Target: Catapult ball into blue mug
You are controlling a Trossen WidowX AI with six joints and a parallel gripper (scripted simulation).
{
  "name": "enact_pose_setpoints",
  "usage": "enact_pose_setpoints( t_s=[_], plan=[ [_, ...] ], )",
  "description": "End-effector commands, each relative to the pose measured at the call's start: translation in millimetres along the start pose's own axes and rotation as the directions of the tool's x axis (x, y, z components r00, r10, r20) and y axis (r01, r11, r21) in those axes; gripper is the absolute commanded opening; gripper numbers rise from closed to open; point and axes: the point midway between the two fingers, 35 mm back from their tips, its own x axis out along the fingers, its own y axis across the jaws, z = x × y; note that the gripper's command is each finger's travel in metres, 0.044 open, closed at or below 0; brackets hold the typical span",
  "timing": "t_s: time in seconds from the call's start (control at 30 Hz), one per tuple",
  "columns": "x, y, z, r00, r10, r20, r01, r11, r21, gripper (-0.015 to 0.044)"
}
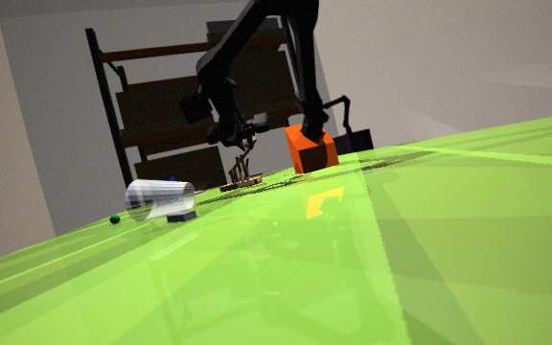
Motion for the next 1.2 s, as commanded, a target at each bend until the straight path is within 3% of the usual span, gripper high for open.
enact_pose_setpoints(
  t_s=[0.0, 0.3, 0.7, 1.17],
  plan=[
    [-3.6, -21.9, 1.2, 0.998, -0.027, 0.058, 0.021, 0.994, 0.105, 0.0210],
    [-7.5, -77.2, -11.3, 0.979, -0.119, 0.165, 0.064, 0.951, 0.302, 0.0440],
    [-16.3, -142.0, -24.4, 0.922, -0.228, 0.313, -0.002, 0.805, 0.593, 0.0440],
    [-25.5, -216.8, -61.8, 0.805, -0.379, 0.457, -0.206, 0.544, 0.814, 0.0440]
  ],
)
